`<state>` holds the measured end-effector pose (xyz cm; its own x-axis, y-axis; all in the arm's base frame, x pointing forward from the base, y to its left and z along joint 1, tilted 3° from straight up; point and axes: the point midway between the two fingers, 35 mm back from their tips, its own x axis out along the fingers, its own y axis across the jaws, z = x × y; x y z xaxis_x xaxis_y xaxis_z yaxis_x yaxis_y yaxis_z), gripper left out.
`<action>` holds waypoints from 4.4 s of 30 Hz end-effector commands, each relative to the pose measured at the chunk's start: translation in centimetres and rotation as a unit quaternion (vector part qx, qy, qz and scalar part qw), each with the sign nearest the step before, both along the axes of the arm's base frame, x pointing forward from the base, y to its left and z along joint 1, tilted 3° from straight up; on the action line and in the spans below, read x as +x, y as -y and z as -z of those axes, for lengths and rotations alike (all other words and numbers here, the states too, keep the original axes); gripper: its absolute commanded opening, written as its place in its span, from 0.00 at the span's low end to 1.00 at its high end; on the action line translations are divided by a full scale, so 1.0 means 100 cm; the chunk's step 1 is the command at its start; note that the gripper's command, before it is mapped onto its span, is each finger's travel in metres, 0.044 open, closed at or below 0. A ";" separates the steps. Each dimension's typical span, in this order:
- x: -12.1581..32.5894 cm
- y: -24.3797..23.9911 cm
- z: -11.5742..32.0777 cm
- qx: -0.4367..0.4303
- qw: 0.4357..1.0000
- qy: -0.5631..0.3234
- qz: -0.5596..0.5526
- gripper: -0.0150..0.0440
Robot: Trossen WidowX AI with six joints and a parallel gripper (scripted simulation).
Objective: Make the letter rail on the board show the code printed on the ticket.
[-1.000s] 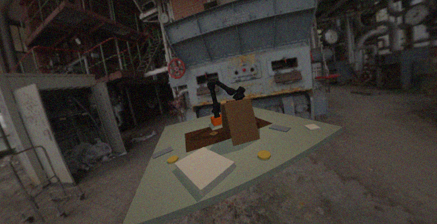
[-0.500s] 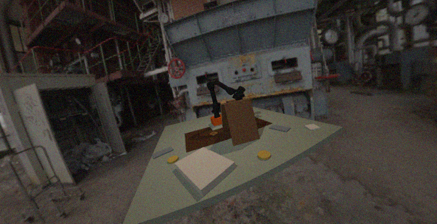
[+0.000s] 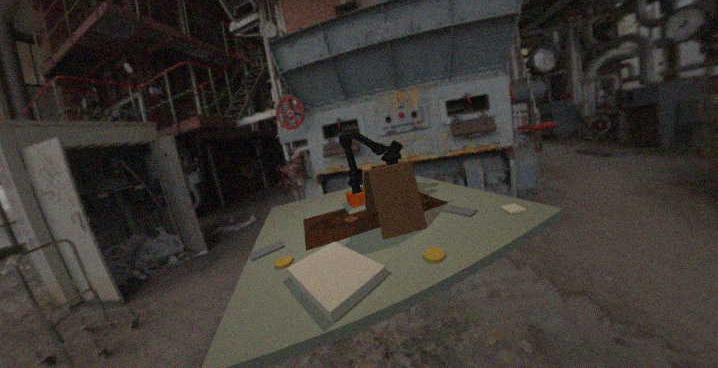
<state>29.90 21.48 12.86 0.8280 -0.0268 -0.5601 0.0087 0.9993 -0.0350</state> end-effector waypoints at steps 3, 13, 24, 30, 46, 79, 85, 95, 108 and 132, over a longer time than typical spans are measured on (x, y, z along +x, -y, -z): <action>-0.002 0.001 -0.003 0.003 1.000 0.001 0.003 0.75; -0.002 0.001 -0.002 0.000 1.000 0.000 0.000 0.53; -0.002 0.001 -0.002 0.000 1.000 0.000 0.000 0.25; -0.002 0.001 -0.002 0.000 1.000 0.000 0.000 0.25; 0.027 -0.031 -0.009 -0.001 0.964 -0.265 0.000 0.25; 0.034 -0.031 -0.009 0.008 0.942 -0.335 0.013 0.25; 0.037 -0.031 -0.008 0.008 0.942 -0.335 0.013 0.25; 0.041 -0.031 -0.005 0.008 0.942 -0.334 0.013 0.25; 0.047 -0.031 -0.002 0.008 0.942 -0.334 0.013 0.25; 0.053 -0.030 0.002 0.008 0.943 -0.334 0.013 0.25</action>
